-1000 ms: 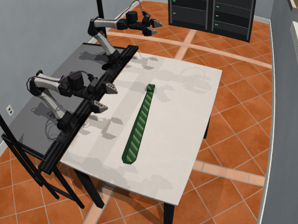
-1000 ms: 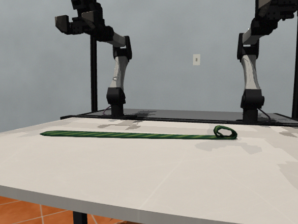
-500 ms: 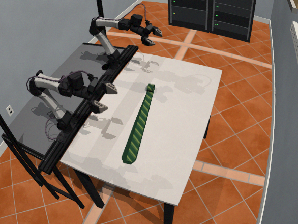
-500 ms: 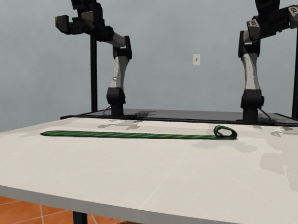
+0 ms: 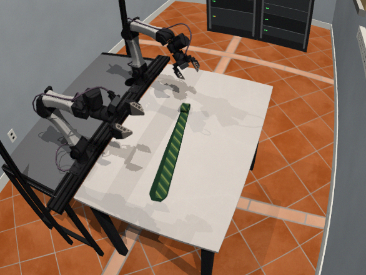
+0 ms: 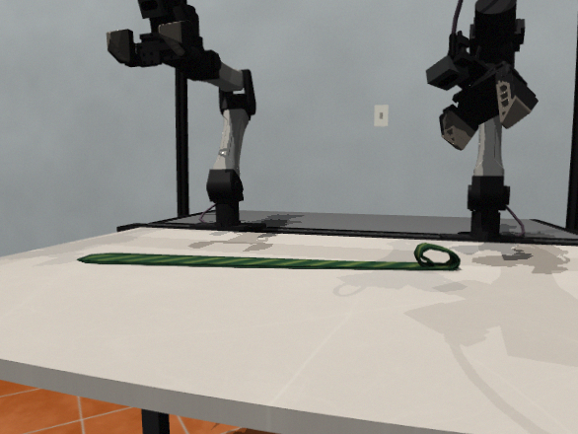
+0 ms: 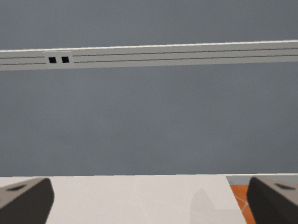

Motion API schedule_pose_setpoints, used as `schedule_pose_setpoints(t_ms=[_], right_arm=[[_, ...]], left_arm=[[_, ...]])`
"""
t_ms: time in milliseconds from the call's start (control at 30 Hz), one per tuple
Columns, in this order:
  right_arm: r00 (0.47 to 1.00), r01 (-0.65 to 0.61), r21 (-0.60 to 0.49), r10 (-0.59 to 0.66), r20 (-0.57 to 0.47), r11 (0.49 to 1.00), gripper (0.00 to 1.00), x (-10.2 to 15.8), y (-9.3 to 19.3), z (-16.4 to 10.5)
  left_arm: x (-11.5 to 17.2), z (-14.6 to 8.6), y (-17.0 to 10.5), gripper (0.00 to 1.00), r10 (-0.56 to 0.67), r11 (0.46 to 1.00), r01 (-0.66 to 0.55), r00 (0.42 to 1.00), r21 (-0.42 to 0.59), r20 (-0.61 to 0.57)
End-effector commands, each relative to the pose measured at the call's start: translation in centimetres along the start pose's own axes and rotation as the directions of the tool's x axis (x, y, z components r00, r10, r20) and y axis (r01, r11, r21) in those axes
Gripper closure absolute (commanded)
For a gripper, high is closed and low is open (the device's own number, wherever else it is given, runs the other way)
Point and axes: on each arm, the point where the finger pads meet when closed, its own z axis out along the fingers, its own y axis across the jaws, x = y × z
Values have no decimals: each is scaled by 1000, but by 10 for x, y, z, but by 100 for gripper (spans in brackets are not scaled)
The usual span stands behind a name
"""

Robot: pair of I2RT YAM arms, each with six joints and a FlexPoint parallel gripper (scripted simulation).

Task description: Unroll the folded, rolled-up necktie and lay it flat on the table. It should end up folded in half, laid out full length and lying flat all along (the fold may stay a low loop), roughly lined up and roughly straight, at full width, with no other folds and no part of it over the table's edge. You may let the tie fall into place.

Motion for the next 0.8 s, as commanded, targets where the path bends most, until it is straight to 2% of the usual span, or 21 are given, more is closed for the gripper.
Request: schedule_pose_setpoints(t_ms=[0,167,367,433,633,767], right_arm=[[1000,0,0,0,0,1000,0,0,0,0],[1000,0,0,0,0,1000,0,0,0,0],[1000,0,0,0,0,1000,0,0,0,0],[1000,0,0,0,0,1000,0,0,0,0],[1000,0,0,0,0,1000,0,0,0,0],[1000,0,0,0,0,1000,0,0,0,0]], left_arm=[[17,19,-25,22,164,981,-133,960,143,-227],[24,53,-51,25,334,926,-231,872,299,-359],[31,85,-76,28,493,845,-289,747,451,-445],[31,85,-76,28,493,845,-289,747,451,-445],[35,103,-91,32,579,788,-304,662,536,-476],[36,105,-93,34,591,779,-306,650,547,-479]])
